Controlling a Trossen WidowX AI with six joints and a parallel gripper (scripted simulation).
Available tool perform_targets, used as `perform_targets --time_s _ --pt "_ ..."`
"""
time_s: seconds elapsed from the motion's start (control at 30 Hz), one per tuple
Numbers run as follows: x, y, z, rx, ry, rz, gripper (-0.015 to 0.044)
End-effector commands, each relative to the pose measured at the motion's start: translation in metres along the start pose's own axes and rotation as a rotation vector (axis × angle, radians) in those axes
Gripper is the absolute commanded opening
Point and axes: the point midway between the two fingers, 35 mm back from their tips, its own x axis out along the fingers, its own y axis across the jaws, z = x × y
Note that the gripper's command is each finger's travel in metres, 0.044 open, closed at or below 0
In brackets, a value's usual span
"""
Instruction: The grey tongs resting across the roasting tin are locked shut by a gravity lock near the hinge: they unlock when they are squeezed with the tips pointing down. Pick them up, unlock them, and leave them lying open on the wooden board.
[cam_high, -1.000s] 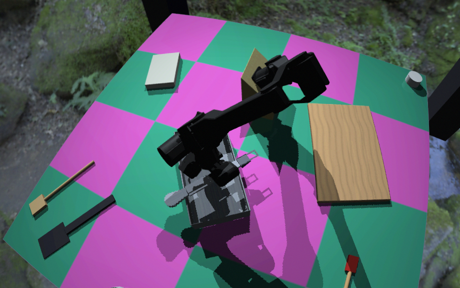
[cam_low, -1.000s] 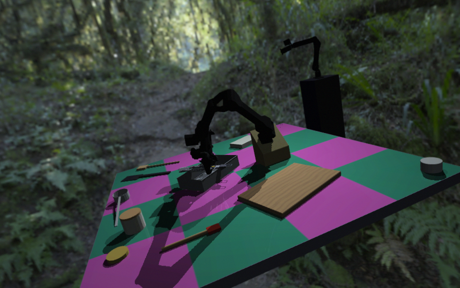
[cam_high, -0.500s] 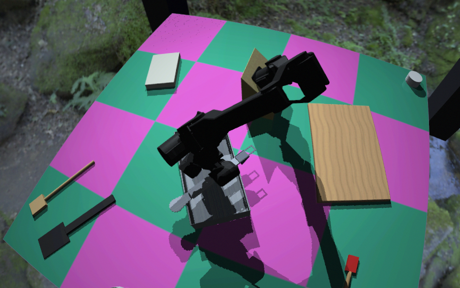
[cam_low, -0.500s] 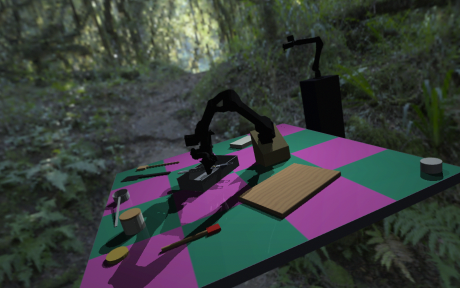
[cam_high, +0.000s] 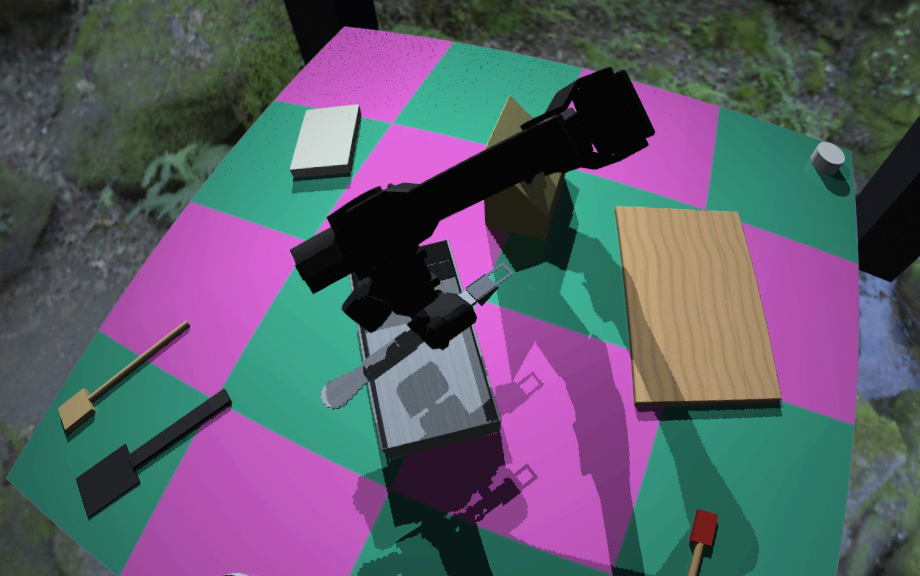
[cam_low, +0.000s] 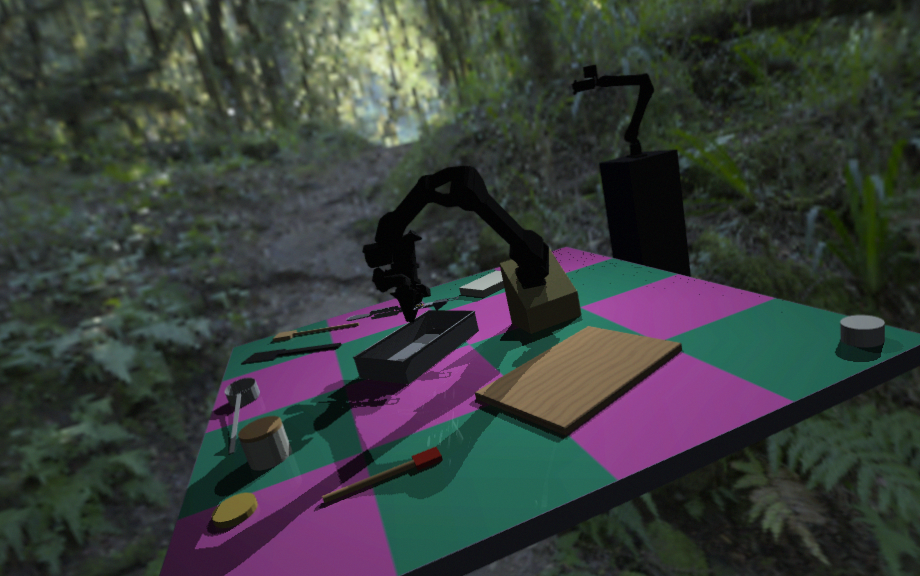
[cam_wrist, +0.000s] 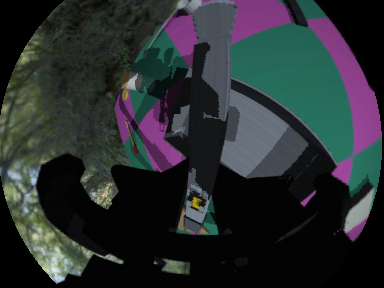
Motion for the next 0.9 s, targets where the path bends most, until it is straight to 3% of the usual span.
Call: perform_targets --time_s 0.0,0.2,0.7,0.87 --pt "-0.001 0.001 0.000 -0.007 0.002 -0.002 -0.0150" --pt "0.000 0.000 -0.002 0.019 0.010 -0.048 -0.0150" --pt "-0.003 -0.010 -0.006 0.240 -0.053 -0.459 -0.0150" --pt "-0.003 -0.010 -0.006 0.250 -0.062 -0.477 -0.0150"
